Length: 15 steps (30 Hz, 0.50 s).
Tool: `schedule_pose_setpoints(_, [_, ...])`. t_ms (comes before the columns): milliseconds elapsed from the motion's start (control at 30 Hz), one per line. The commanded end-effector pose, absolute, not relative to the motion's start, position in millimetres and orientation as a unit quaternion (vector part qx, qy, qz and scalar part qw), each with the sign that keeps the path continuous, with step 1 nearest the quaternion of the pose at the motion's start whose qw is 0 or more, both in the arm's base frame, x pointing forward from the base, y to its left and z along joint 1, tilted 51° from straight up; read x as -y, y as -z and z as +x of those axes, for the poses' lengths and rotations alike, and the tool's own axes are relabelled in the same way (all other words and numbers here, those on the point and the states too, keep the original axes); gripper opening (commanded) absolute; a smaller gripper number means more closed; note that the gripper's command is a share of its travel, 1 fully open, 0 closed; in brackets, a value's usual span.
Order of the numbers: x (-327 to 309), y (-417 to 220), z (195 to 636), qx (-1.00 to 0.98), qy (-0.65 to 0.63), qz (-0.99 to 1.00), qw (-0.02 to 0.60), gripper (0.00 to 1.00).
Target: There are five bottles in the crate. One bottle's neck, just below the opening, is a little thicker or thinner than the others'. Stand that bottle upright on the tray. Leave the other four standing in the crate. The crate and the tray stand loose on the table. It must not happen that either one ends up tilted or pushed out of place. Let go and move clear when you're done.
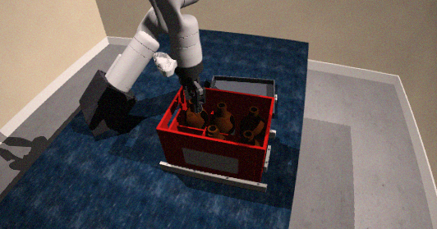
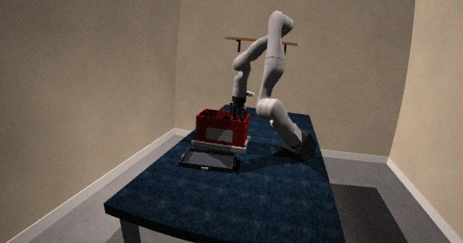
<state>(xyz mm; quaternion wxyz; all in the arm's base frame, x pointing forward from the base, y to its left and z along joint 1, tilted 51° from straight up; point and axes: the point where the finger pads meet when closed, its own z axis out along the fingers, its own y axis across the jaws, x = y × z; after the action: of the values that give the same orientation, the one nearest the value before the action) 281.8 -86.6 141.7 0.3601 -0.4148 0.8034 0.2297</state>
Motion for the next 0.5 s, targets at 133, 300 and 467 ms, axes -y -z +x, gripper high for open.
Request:
schedule_pose_setpoints(133, [83.6, -140.0, 282.9, -0.803, -0.231, -0.416, 0.360, 0.64])
schedule_pose_setpoints(300, [83.3, -139.8, 283.1, -0.803, -0.231, -0.416, 0.360, 0.64])
schedule_pose_setpoints(467, [83.2, -139.7, 283.1, -0.803, -0.231, -0.416, 0.360, 0.64])
